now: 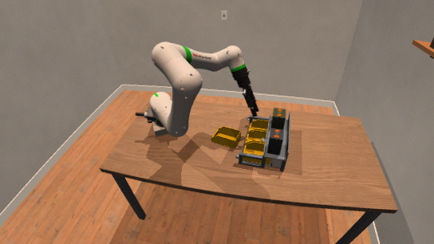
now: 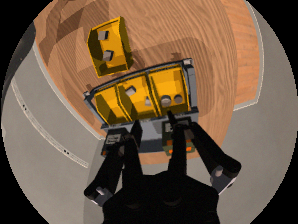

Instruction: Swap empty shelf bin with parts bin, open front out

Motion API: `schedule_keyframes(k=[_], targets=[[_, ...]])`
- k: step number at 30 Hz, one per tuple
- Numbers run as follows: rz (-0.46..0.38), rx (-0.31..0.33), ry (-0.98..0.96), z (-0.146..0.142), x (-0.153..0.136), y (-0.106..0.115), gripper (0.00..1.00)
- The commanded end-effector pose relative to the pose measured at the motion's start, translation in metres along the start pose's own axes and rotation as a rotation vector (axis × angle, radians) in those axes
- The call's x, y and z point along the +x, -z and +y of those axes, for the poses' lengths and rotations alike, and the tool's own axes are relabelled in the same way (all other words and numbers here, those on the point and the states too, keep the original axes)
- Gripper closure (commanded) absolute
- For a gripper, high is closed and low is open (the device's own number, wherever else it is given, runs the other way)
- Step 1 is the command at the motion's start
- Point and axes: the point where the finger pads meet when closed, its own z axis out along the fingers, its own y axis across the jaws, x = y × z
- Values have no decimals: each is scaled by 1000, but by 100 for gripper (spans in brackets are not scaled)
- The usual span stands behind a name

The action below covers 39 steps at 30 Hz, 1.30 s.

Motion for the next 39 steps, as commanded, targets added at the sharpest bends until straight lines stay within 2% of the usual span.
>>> schedule_keyframes(k=[1, 31, 39], targets=[[-1, -1, -1, 0, -1, 1, 90], [10, -5, -1, 0, -1, 1, 90], [98, -41, -1, 0, -1, 1, 90]])
